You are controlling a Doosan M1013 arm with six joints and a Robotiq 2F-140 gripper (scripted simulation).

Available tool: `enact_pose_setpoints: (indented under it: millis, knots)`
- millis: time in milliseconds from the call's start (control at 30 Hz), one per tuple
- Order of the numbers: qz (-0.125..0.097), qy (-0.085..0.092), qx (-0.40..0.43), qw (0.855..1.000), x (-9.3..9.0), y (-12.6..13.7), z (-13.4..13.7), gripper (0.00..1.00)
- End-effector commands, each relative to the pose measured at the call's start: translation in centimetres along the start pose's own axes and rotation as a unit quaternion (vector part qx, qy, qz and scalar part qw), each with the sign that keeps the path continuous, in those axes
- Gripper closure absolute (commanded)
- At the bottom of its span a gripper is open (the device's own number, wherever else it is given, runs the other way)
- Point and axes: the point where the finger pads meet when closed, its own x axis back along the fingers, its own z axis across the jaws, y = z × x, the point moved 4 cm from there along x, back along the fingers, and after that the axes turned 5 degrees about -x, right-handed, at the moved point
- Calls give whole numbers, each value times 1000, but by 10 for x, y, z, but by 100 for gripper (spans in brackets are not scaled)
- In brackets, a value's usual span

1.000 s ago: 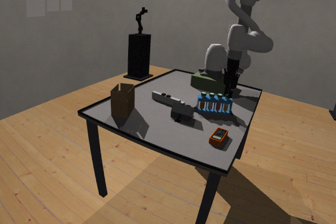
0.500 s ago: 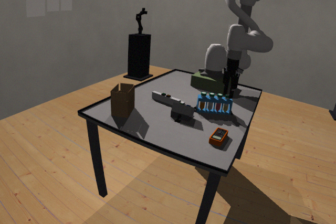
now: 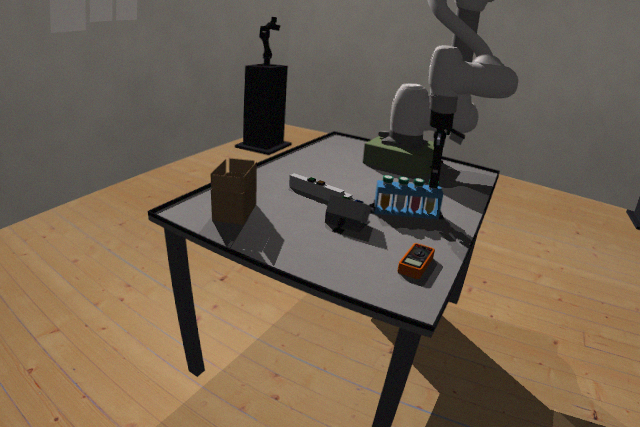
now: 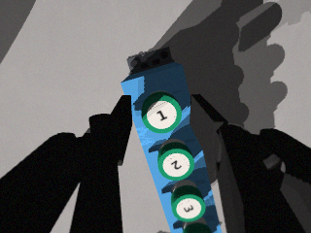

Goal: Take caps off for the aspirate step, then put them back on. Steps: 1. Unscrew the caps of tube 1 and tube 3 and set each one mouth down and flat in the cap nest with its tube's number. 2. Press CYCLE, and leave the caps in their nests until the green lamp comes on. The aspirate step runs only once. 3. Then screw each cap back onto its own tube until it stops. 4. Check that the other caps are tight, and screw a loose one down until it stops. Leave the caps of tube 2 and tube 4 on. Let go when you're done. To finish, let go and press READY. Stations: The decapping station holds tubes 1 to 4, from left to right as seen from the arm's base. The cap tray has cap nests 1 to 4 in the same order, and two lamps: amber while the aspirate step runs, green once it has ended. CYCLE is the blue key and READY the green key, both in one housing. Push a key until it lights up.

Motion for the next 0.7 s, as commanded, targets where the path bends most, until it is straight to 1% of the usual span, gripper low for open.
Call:
enact_pose_setpoints:
  millis: [0, 200, 233, 667]
  knots:
    - [-17, 7, -128, 992, 1, -2, 0, 59]
    - [-17, 7, -128, 992, 1, -2, 0, 59]
    - [-17, 7, -128, 992, 1, -2, 0, 70]
    - [-17, 7, -128, 992, 1, -2, 0, 70]
